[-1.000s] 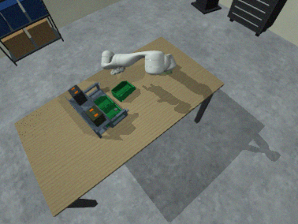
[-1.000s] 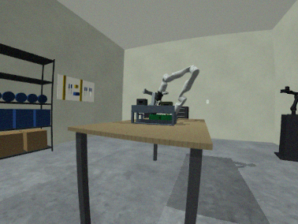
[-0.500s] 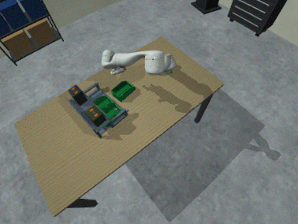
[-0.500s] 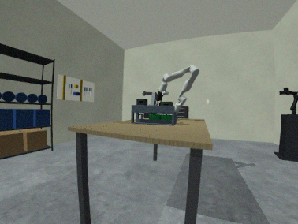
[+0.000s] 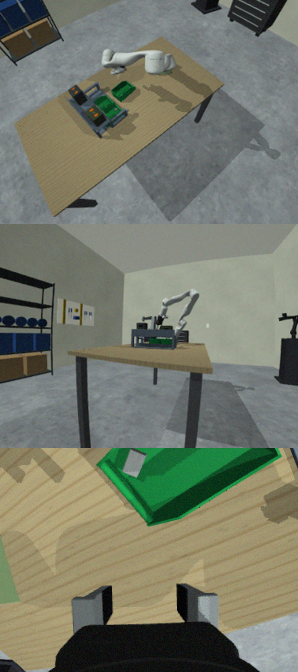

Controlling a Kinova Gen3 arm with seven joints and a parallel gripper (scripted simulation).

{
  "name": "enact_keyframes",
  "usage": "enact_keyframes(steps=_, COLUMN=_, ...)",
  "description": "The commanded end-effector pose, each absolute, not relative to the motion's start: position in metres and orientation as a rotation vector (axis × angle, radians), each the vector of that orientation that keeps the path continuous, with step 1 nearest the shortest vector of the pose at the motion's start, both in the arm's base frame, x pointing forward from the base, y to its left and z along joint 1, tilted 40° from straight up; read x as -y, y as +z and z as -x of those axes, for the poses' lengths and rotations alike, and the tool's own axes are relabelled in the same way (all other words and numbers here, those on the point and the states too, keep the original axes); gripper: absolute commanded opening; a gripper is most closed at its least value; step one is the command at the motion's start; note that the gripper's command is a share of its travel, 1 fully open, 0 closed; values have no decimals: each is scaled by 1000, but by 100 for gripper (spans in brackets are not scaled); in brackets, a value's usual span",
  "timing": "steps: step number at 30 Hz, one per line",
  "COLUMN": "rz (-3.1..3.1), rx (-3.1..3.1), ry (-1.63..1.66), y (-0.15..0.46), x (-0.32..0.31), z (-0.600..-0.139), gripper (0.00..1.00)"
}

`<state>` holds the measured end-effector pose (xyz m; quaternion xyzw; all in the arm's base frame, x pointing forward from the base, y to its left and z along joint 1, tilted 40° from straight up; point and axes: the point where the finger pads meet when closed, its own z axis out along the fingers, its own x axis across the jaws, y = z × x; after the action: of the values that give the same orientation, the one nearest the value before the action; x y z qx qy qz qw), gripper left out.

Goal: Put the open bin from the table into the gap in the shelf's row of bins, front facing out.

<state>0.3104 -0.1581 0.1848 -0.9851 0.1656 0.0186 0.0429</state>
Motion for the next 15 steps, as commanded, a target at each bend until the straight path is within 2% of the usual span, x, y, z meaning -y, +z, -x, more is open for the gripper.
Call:
enact_keyframes(steps=1, rz=2999, rx=-543, ry=53, y=186, x=158, z=-309, gripper=100)
enact_keyframes(steps=15, rz=2973, rx=-584, ry=52, y=186, x=154, z=-309, gripper=100)
